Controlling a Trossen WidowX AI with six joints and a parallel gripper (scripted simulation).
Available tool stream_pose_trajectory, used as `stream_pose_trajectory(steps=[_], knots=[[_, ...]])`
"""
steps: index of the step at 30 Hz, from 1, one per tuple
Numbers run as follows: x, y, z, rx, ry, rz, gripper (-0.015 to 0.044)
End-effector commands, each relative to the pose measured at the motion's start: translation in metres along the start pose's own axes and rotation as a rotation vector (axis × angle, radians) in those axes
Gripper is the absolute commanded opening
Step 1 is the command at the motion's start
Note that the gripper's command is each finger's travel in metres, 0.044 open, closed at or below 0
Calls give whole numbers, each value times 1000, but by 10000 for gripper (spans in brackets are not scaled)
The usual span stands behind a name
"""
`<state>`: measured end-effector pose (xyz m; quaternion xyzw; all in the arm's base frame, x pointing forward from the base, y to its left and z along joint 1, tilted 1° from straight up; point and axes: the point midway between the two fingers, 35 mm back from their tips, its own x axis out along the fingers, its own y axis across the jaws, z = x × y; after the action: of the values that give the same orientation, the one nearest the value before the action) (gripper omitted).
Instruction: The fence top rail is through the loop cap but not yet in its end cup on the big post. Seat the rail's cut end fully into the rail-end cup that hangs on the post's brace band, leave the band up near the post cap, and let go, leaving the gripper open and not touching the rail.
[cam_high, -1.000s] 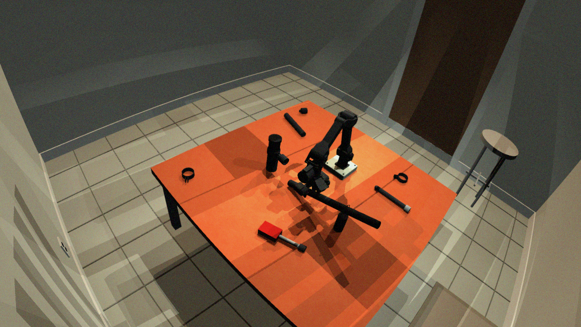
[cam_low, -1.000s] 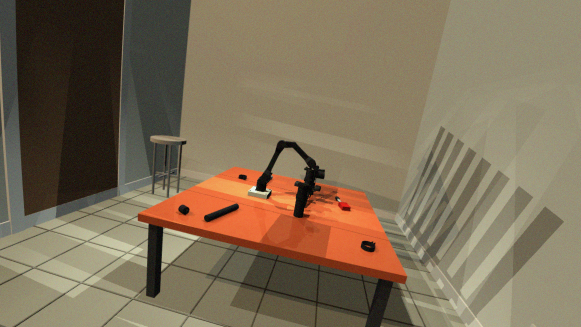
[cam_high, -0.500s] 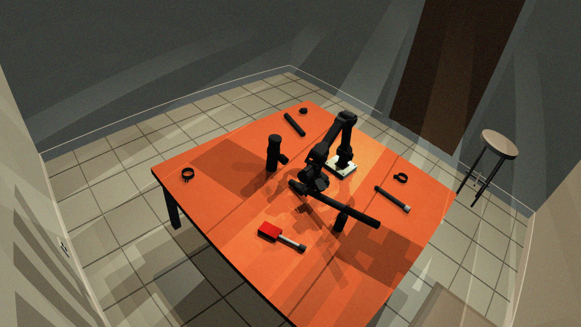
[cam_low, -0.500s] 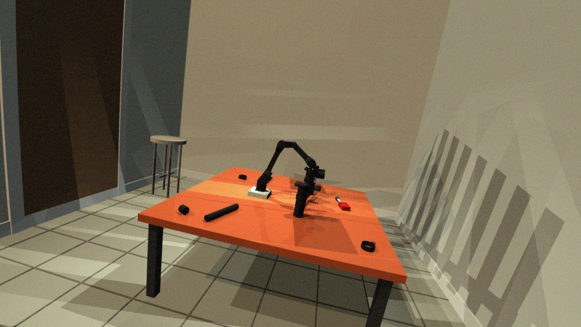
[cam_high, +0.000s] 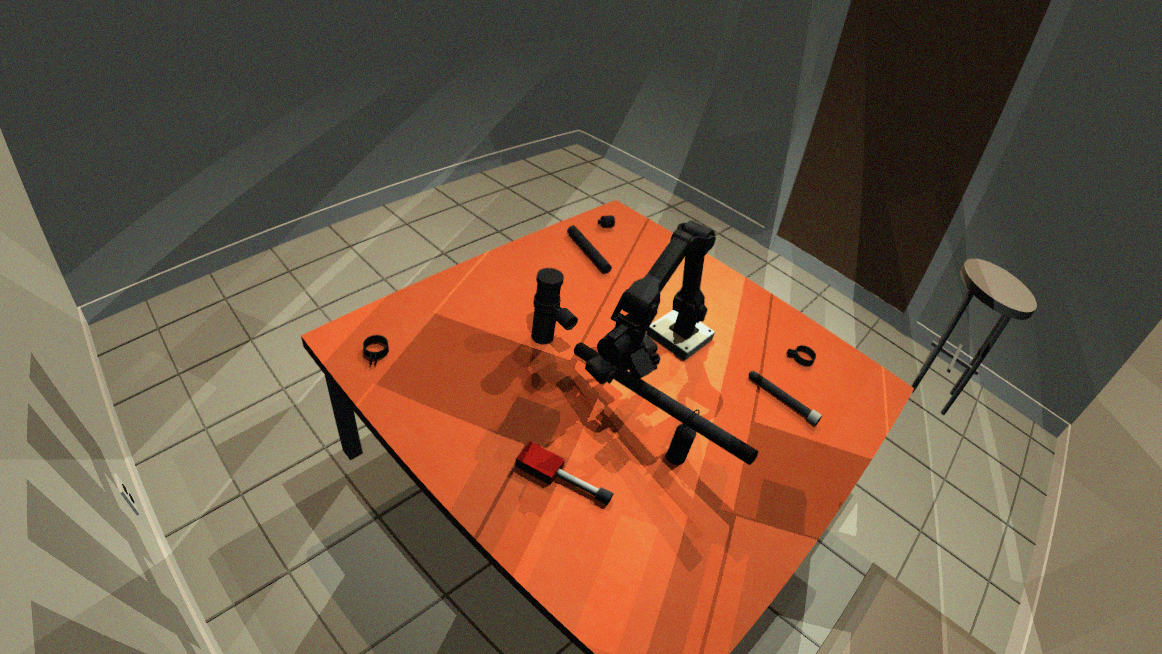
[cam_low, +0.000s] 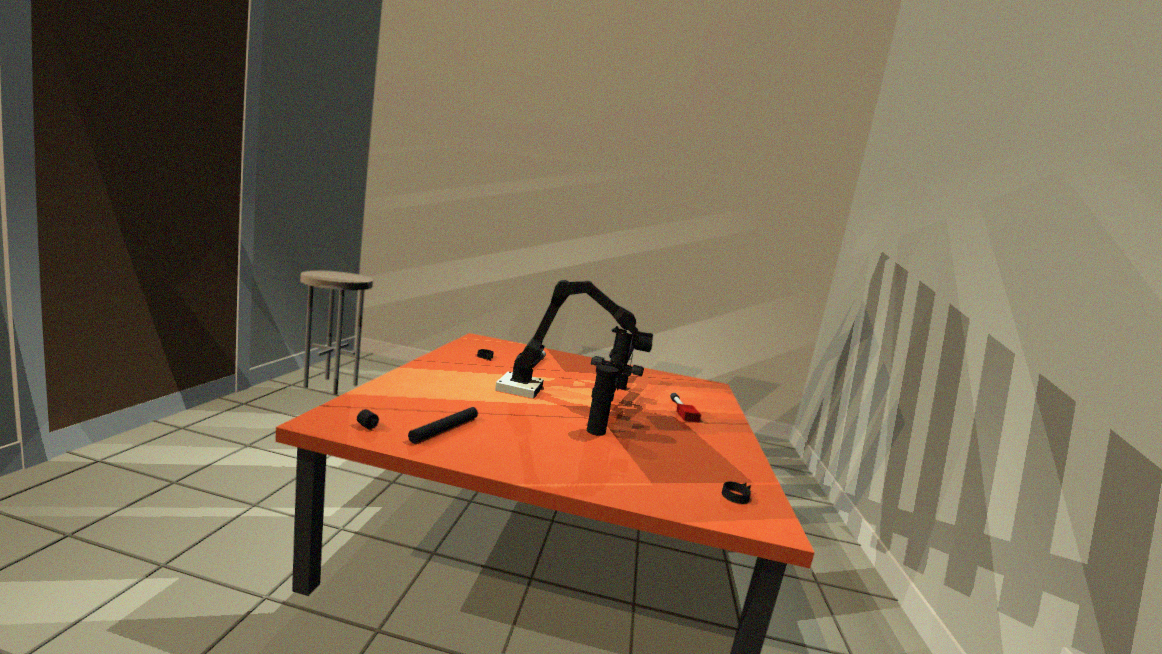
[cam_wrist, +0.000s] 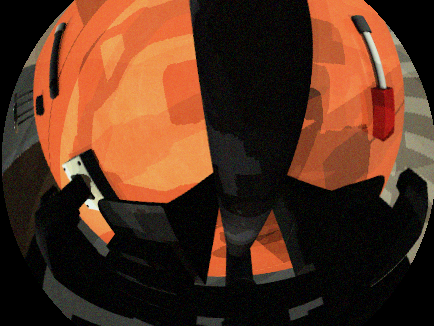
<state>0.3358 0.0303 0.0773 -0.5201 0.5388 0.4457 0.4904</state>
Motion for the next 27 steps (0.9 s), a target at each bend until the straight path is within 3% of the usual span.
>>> stream_pose_trajectory(steps=[1,7,27], knots=[[-16,-3,-7,-1,64,-12,0],[-38,-4,-19,-8,159,-15,0],[-36,-4,-18,-12,143,-9,0]])
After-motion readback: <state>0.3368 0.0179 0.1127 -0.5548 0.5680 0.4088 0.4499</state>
